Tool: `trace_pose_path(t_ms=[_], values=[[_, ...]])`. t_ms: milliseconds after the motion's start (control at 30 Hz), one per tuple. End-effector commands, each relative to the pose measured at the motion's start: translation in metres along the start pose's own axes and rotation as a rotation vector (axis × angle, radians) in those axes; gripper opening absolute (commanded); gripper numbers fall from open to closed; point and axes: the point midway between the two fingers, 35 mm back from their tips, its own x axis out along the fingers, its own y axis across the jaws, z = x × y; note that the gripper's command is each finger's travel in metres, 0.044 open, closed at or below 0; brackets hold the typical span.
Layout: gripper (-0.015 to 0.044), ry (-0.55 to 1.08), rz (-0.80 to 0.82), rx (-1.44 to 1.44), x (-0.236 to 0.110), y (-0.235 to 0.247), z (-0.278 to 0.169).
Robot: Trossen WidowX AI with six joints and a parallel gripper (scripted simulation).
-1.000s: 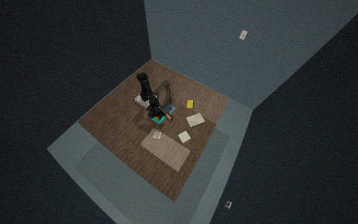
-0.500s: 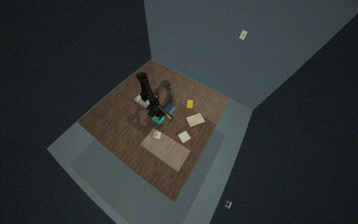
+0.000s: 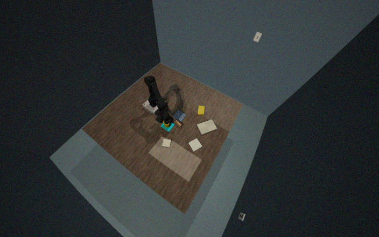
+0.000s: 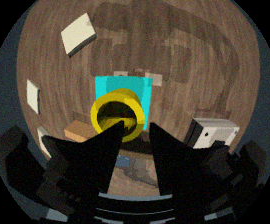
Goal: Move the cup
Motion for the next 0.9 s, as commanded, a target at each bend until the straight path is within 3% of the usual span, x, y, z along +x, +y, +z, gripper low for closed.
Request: trace_pose_path(t_ms=[0, 233, 600, 867], values=[[0.0147, 0.002, 0.004, -0.003, -0.008, 0.0, 0.0], [0.0147, 0.002, 0.004, -0.003, -0.015, 0.0, 0.0], [0.0435, 0.0, 0.001, -0.001, -0.014, 0.0, 0.001], [0.044, 0.001, 0.003, -0.002, -0.04, 0.001, 0.001]])
